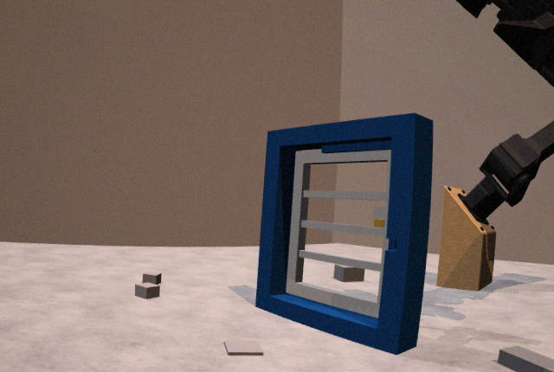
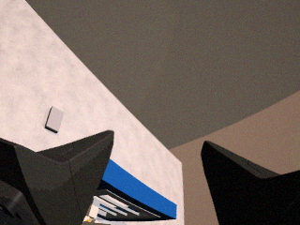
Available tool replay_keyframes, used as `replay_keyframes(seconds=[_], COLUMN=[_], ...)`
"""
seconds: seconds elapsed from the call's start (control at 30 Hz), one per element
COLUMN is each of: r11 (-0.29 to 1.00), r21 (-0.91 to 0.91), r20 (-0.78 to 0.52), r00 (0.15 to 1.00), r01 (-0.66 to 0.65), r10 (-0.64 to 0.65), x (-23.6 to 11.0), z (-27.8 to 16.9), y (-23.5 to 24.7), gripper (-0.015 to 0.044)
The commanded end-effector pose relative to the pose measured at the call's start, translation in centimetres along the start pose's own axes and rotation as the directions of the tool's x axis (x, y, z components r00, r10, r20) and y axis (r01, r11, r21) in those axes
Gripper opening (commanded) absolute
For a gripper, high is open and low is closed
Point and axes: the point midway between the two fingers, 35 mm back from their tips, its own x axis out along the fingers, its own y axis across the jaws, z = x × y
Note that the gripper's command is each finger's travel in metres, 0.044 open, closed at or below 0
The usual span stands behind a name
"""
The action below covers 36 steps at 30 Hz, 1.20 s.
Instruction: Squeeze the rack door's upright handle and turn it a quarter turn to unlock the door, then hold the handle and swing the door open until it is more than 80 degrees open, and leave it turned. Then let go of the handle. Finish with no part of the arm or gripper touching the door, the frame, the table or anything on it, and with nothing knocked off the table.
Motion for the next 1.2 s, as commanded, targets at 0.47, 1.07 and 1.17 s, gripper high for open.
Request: replay_keyframes(seconds=[0.47, 1.07, 1.17], r11=[0.985, 0.907, 0.885], r21=[0.071, 0.322, 0.369], r20=[-0.405, -0.647, -0.664], r00=[0.897, 0.636, 0.586], r01=[-0.159, -0.272, -0.283], r10=[0.174, 0.42, 0.464], x=[3.7, 4.5, 4.4], z=[-5.5, -10.4, -11.0], y=[-0.8, -1.2, -1.3], gripper=[0.0293, 0.0293, 0.0293])
